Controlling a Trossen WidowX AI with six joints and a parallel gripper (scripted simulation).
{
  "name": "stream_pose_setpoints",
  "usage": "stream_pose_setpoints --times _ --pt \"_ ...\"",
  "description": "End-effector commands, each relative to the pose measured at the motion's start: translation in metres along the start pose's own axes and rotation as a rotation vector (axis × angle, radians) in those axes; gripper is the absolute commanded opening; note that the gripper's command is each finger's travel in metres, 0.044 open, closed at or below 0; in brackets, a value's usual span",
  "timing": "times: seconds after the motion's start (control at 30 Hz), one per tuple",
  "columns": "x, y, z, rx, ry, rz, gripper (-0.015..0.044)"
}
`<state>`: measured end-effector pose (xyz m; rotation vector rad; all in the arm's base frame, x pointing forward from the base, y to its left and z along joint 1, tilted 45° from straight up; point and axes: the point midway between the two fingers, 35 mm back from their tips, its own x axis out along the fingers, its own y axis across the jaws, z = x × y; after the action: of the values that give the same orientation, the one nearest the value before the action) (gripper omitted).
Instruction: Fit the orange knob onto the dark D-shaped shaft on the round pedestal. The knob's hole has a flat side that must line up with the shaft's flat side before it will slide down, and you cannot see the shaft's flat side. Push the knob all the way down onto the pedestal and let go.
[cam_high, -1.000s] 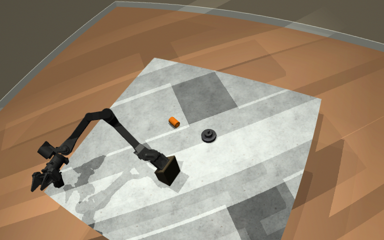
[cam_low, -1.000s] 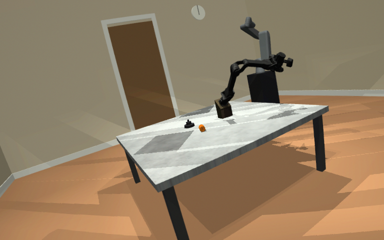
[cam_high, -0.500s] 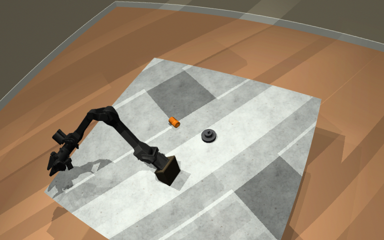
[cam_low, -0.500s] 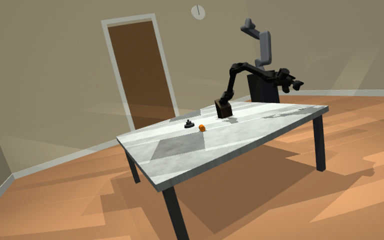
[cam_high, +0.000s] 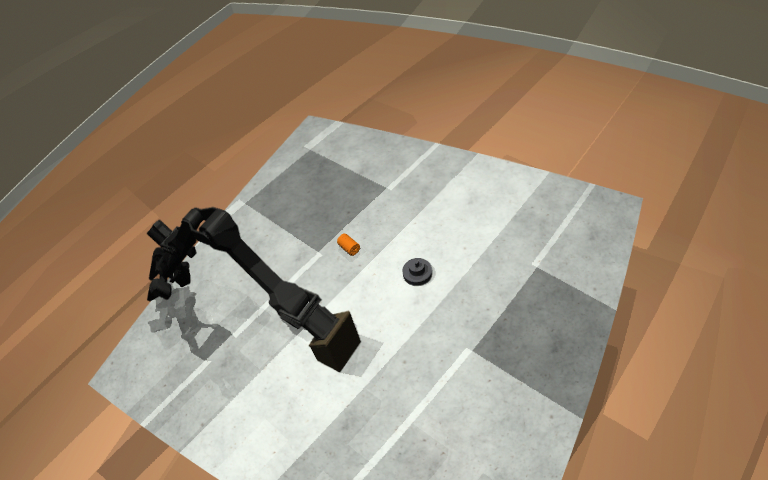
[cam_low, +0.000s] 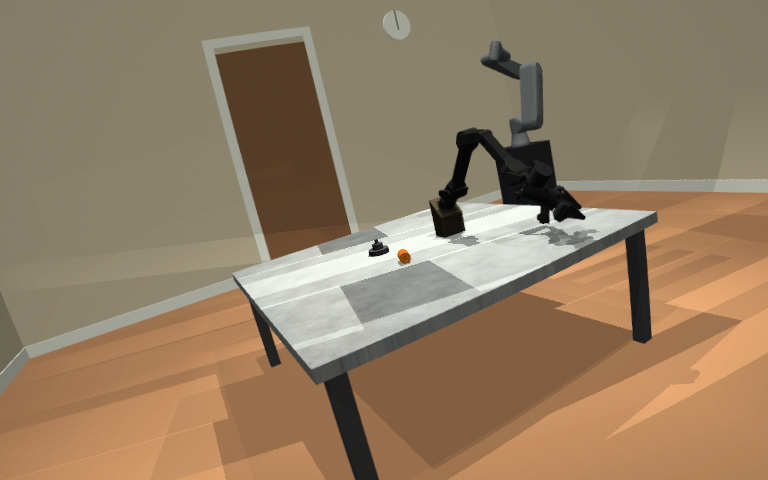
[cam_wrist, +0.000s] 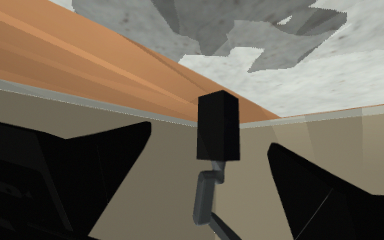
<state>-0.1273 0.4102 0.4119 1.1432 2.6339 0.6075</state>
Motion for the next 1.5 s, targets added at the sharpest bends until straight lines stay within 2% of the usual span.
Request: stream_pose_setpoints --times 0.0,0.27,0.53,0.77,1.03,1.23,1.47 --pt "-0.038 0.057 0.033 -0.001 -0.091 0.158 0.0440" --pt "-0.138 0.146 0.081 0.039 -0.242 0.479 0.0440" --pt "-0.263 0.202 0.116 0.083 -0.371 0.762 0.0440" --pt "-0.386 0.219 0.132 0.122 -0.475 1.014 0.0440" --pt "-0.521 0.200 0.132 0.162 -0.578 1.290 0.0440" --pt "-0.527 0.198 0.135 0.171 -0.589 1.297 0.0440" --pt "-0.531 0.143 0.244 0.497 -0.875 1.123 0.0440"
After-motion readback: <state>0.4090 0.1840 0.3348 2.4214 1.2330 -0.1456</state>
